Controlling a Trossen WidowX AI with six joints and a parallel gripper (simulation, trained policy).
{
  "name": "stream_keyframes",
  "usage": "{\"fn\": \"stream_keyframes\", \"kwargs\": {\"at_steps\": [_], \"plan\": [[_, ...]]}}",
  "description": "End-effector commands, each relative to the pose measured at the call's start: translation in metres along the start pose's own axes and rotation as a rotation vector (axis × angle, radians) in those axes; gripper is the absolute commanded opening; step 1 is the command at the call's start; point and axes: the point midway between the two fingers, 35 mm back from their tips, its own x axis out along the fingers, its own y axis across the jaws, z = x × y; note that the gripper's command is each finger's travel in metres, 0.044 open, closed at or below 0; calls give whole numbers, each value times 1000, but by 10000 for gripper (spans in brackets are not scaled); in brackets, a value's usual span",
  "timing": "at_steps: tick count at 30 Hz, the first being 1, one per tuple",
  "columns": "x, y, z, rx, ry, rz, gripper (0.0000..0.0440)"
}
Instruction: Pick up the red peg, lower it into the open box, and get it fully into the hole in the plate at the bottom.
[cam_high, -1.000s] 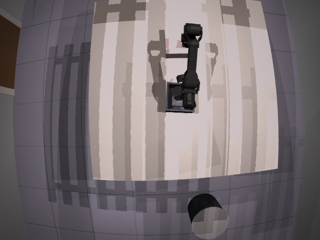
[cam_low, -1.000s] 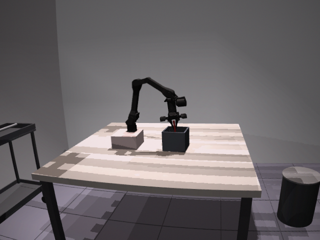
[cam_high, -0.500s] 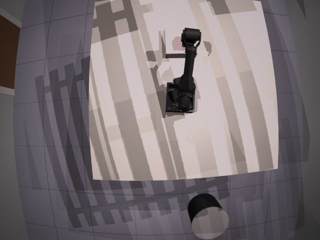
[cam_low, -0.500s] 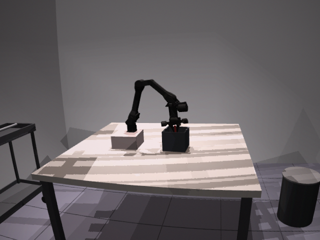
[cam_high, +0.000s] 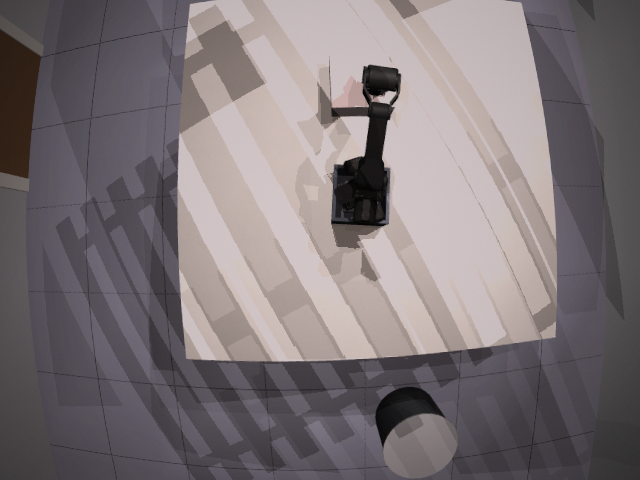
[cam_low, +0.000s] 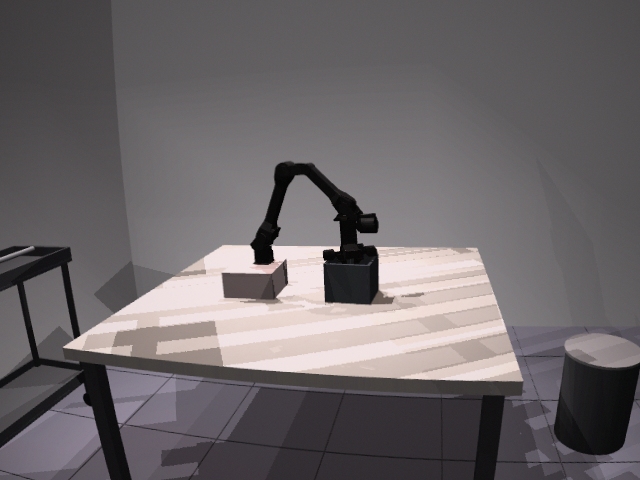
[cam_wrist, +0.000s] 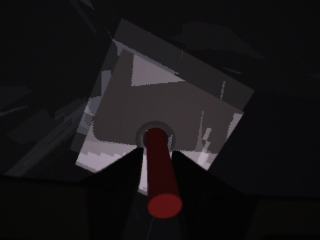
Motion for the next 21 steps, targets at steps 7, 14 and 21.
{"fn": "stream_keyframes", "kwargs": {"at_steps": [7, 14, 21], "plan": [[-5, 6, 1, 9, 87, 11, 151], [-10, 6, 4, 32, 166, 20, 163], [-17, 8, 11, 51, 217, 33, 182]]}}
